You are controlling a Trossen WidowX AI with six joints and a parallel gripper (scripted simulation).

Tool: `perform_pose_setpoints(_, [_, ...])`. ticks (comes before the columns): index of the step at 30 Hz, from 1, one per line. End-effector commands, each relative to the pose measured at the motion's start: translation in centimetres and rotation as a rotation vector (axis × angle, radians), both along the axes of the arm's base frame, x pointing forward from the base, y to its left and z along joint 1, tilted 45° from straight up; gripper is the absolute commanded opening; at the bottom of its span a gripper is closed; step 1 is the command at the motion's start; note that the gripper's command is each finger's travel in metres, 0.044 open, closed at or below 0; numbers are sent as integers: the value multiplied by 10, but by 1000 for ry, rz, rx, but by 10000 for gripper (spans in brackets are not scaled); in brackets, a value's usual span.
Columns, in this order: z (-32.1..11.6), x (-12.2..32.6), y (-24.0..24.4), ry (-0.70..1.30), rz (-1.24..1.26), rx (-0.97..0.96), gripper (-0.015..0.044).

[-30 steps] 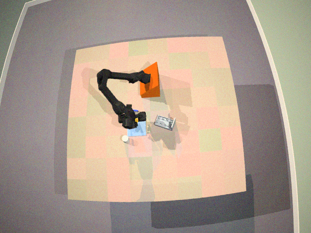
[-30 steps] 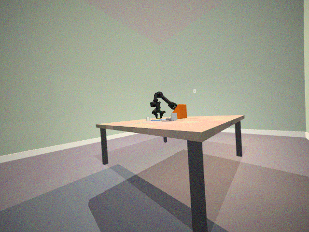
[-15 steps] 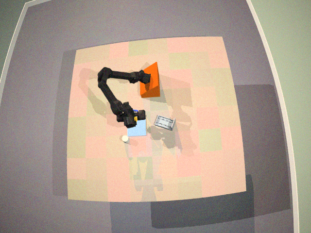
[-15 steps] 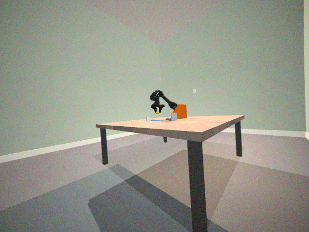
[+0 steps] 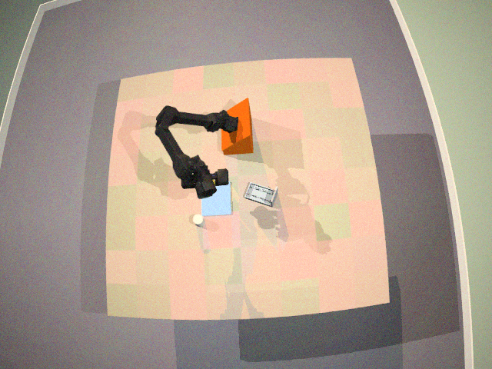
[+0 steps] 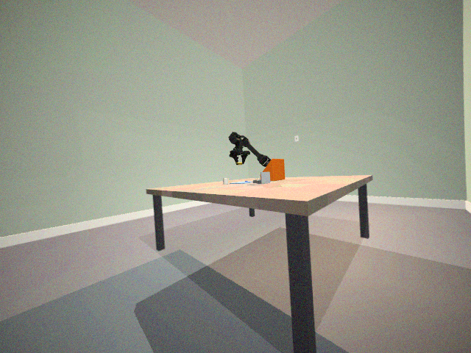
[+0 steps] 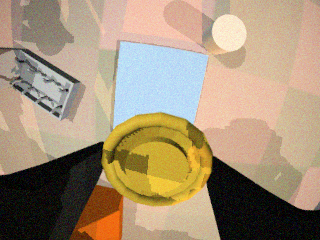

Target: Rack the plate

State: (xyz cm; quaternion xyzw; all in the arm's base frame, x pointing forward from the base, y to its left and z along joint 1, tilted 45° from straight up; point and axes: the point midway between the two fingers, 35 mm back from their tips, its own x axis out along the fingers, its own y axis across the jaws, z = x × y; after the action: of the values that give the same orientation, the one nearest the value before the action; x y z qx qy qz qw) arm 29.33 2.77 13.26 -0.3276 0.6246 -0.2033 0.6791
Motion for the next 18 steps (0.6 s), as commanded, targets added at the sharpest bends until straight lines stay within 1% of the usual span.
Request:
perform_pose_setpoints(1, [9, -2, 10, -2, -5, 0, 0])
perform_pose_setpoints(8, [18, -4, 20, -6, -9, -4, 0])
perform_pose_setpoints(12, [-6, -13, 46, -77, -82, 20, 0])
perform_pose_setpoints(18, [-49, -39, 85, -207, -222, 49, 0])
